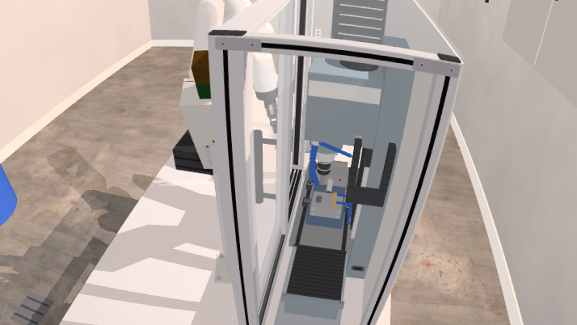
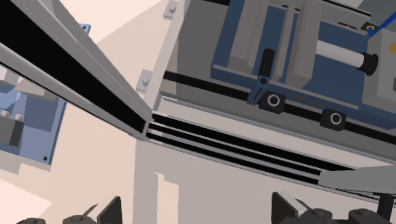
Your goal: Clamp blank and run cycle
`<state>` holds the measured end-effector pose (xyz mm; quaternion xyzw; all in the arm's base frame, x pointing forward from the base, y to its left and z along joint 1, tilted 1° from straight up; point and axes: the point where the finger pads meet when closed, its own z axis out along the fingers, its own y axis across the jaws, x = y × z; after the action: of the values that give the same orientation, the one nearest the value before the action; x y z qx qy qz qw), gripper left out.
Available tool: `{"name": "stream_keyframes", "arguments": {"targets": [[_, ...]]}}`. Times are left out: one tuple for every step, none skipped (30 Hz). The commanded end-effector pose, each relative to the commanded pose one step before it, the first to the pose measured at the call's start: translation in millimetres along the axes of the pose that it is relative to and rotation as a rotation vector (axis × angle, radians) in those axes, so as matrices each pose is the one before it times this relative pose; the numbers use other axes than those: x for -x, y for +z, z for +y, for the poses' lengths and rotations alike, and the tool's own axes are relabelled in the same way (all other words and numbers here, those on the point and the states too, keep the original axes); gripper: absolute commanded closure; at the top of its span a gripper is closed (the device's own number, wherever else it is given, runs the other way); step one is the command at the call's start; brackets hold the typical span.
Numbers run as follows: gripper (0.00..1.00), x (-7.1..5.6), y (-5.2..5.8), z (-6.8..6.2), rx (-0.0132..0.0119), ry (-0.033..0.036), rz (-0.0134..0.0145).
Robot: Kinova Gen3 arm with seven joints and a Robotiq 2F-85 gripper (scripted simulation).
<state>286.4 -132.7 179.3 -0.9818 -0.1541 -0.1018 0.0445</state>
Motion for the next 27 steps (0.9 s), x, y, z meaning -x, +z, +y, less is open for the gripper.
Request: {"name": "stream_keyframes", "arguments": {"targets": [[0.00, -0.32, -0.32, 0.23, 0.00078, -0.00016, 0.00100], [0.00, 0.00, 0.00, 0.00, 0.00000, 0.00000, 0.00000], [0.00, 0.00, 0.00, 0.00, 0.00000, 0.00000, 0.00000], [0.00, 0.00, 0.00, 0.00, 0.00000, 0.00000, 0.00000], [0.00, 0.00, 0.00, 0.00, 0.00000, 0.00000, 0.00000], [0.00, 0.00, 0.00, 0.00, 0.00000, 0.00000, 0.00000], [0.00, 0.00, 0.00, 0.00, 0.00000, 0.00000, 0.00000], [0.00, 0.00, 0.00, 0.00, 0.00000, 0.00000, 0.00000], [0.00, 0.00, 0.00, 0.00, 0.00000, 0.00000, 0.00000], [0.00, 0.00, 0.00, 0.00, 0.00000, 0.00000, 0.00000], [0.00, 0.00, 0.00, 0.00, 0.00000, 0.00000, 0.00000], [0.00, 0.00, 0.00, 0.00, 0.00000, 0.00000, 0.00000], [0.00, 0.00, 0.00, 0.00, 0.00000, 0.00000, 0.00000], [0.00, 0.00, 0.00, 0.00, 0.00000, 0.00000, 0.00000], [0.00, 0.00, 0.00, 0.00, 0.00000, 0.00000, 0.00000], [0.00, 0.00, 0.00, 0.00, 0.00000, 0.00000, 0.00000], [0.00, 0.00, 0.00, 0.00, 0.00000, 0.00000, 0.00000], [0.90, 0.00, 0.00, 0.00, 0.00000, 0.00000, 0.00000], [0.90, 0.00, 0.00, 0.00, 0.00000, 0.00000, 0.00000], [0.90, 0.00, 0.00, 0.00, 0.00000, 0.00000, 0.00000], [0.90, 0.00, 0.00, 0.00, 0.00000, 0.00000, 0.00000], [0.90, 0.00, 0.00, 0.00, 0.00000, 0.00000, 0.00000], [0.90, 0.00, 0.00, 0.00, 0.00000, 0.00000, 0.00000], [0.90, 0.00, 0.00, 0.00, 0.00000, 0.00000, 0.00000], [0.90, 0.00, 0.00, 0.00, 0.00000, 0.00000, 0.00000], [0.90, 0.00, 0.00, 0.00, 0.00000, 0.00000, 0.00000], [0.90, 0.00, 0.00, 0.00, 0.00000, 0.00000, 0.00000]]}}
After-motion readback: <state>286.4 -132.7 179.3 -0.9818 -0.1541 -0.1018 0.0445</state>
